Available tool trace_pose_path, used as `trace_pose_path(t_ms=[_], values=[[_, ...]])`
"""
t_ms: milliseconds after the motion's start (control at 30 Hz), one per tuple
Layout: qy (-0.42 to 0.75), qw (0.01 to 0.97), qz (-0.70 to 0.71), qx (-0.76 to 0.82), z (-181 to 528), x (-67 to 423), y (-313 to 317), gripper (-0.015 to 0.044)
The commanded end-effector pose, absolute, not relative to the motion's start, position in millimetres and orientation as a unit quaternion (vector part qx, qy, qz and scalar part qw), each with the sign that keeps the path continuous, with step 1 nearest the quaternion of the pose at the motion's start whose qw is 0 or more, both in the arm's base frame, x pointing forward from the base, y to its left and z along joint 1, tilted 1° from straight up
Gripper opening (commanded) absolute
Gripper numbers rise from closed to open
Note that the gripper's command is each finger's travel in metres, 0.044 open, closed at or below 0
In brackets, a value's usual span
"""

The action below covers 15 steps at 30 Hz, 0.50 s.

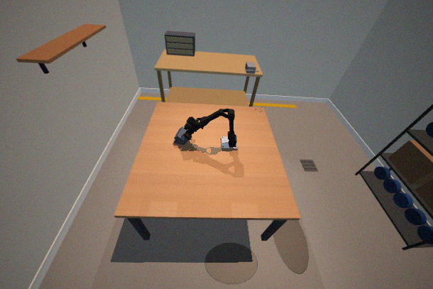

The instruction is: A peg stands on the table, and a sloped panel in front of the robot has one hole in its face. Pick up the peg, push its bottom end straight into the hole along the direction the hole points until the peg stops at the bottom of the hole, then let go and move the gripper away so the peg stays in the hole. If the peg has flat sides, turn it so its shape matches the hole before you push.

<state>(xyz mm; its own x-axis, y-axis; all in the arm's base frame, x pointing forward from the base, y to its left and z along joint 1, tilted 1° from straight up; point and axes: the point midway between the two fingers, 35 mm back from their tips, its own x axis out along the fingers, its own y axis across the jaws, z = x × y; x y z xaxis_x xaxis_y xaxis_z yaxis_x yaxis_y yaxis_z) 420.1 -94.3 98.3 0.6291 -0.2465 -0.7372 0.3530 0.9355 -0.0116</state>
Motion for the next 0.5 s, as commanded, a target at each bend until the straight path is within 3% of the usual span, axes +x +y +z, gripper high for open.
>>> trace_pose_path(t_ms=[0, 467], values=[[0.397, 0.9, -0.167, 0.067, 98.3, 420.0, -94.3, 0.0], [0.397, 0.9, -0.167, 0.067, 98.9, 419.6, -94.1, 0.0368]])
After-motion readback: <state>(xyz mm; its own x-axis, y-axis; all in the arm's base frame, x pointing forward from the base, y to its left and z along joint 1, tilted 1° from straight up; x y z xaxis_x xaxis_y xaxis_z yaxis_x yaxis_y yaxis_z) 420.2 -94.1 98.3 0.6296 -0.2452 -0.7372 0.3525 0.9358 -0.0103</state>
